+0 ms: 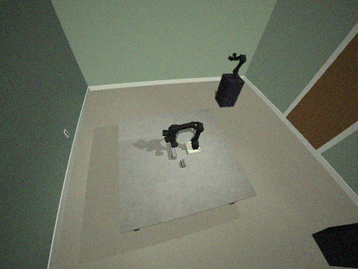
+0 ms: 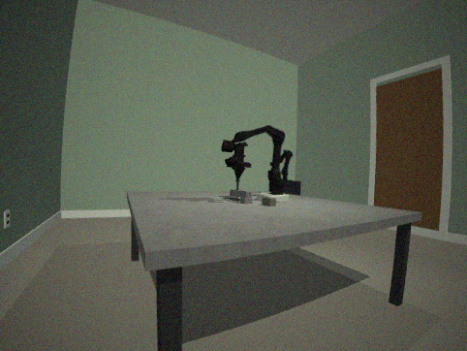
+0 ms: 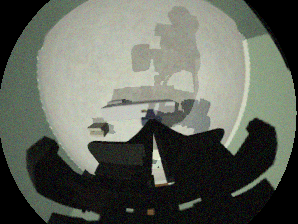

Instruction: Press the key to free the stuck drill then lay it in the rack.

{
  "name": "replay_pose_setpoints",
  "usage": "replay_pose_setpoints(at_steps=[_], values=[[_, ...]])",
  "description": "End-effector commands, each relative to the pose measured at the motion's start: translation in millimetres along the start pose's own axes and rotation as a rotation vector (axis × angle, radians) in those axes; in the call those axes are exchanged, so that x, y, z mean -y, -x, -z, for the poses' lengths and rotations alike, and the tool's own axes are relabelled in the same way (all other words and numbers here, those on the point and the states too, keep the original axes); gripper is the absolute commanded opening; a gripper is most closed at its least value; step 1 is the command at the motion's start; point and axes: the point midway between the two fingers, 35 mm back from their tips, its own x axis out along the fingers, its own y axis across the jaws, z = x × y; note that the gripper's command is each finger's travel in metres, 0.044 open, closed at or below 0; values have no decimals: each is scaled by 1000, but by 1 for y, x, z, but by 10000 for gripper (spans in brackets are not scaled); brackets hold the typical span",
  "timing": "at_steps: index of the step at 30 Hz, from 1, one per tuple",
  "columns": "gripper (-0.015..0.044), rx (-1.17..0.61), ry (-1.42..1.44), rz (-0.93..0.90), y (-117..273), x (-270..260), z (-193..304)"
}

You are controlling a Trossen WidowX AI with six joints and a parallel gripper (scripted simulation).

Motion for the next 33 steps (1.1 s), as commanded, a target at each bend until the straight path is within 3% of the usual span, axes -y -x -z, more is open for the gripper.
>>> replay_pose_setpoints(at_steps=[1,33], values=[[0,-9,-6,-4,-5,0,1],[0,-10,-6,-4,-15,0,6]])
